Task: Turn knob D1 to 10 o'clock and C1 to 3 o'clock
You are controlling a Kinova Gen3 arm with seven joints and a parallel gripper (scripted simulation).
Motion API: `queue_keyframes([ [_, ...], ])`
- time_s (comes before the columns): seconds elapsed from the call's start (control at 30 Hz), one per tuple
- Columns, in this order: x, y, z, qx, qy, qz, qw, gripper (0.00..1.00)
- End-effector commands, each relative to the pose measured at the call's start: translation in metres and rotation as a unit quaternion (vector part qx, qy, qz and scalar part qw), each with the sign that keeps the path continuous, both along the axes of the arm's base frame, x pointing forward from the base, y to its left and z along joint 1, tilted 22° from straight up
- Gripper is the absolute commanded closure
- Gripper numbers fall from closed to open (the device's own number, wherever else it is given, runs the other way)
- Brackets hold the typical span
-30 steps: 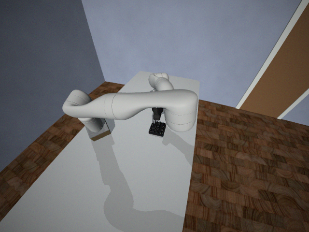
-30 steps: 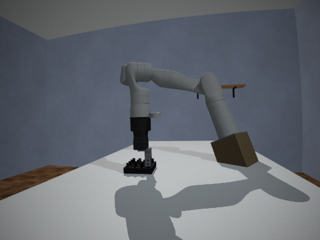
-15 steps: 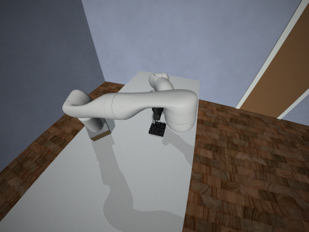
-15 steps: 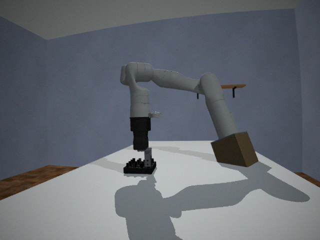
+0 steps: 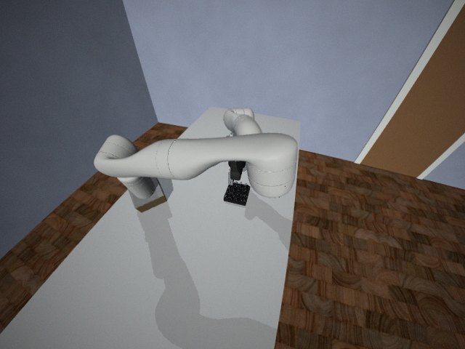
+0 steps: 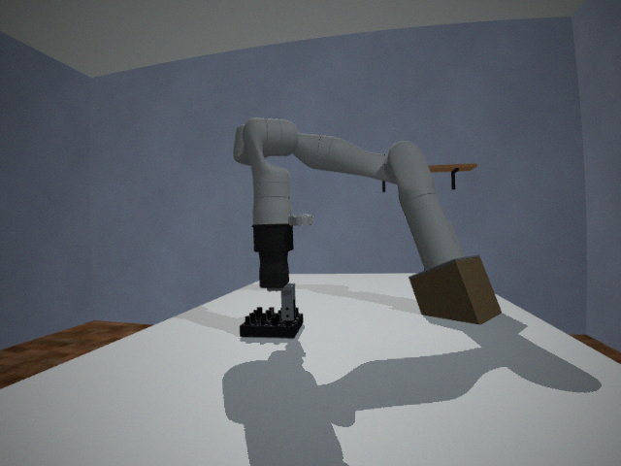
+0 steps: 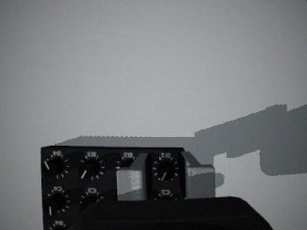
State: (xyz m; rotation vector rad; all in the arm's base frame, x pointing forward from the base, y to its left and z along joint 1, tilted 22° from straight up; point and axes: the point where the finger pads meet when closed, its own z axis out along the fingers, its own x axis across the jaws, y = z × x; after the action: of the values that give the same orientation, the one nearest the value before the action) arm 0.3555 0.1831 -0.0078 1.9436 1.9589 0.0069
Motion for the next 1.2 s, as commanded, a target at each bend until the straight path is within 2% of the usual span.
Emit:
queue_keyframes([
  [0.0,0.000,0.003,0.008,0.001,-0.004,0.001,1.000,0.54],
  [0.43,-0.006,0.009,0.030,0.001,-0.004,0.001,1.000,0.54],
  [1.17,-0.007,0.009,0.031,0.002,-0.004,-0.001,1.000,0.54],
])
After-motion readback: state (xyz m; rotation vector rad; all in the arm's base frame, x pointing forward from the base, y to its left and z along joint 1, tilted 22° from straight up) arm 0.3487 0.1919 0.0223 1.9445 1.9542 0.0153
